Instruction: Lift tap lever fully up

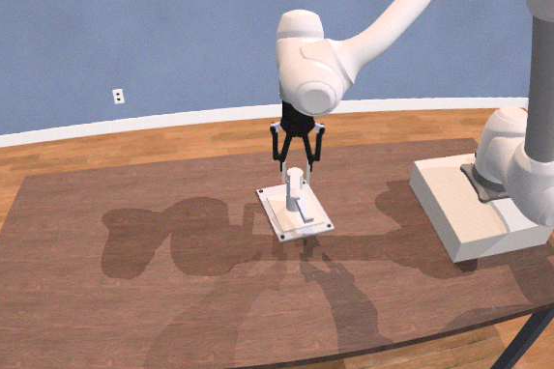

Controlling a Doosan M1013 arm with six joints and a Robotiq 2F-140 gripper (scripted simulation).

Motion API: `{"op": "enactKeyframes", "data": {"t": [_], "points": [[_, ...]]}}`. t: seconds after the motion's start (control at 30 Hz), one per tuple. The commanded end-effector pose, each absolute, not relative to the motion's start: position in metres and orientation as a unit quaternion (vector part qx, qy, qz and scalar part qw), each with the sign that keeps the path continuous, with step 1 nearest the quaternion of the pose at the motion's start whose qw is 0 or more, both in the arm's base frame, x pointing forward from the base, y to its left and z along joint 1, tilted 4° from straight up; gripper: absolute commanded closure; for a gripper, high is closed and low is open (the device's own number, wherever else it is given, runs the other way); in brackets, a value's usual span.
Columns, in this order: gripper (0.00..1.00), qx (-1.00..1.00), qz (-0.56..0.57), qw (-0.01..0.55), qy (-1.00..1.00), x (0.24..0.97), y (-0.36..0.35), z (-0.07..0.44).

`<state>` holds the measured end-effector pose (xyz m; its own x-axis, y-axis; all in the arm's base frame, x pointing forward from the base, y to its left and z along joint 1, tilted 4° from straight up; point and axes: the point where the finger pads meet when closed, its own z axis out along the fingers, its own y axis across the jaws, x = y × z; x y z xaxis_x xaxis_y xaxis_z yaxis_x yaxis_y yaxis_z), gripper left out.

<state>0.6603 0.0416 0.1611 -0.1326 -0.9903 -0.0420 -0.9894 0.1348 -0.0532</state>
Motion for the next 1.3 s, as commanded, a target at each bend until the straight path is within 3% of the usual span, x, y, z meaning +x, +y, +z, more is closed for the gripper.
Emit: {"op": "enactKeyframes", "data": {"t": [0.0, 1.27], "points": [[0.63, -0.658, -0.006, 0.033, 0.753, 0.660, 0.042, 0.159], [0.63, -0.658, -0.006, 0.033, 0.753, 0.662, 0.043, 0.135]]}}
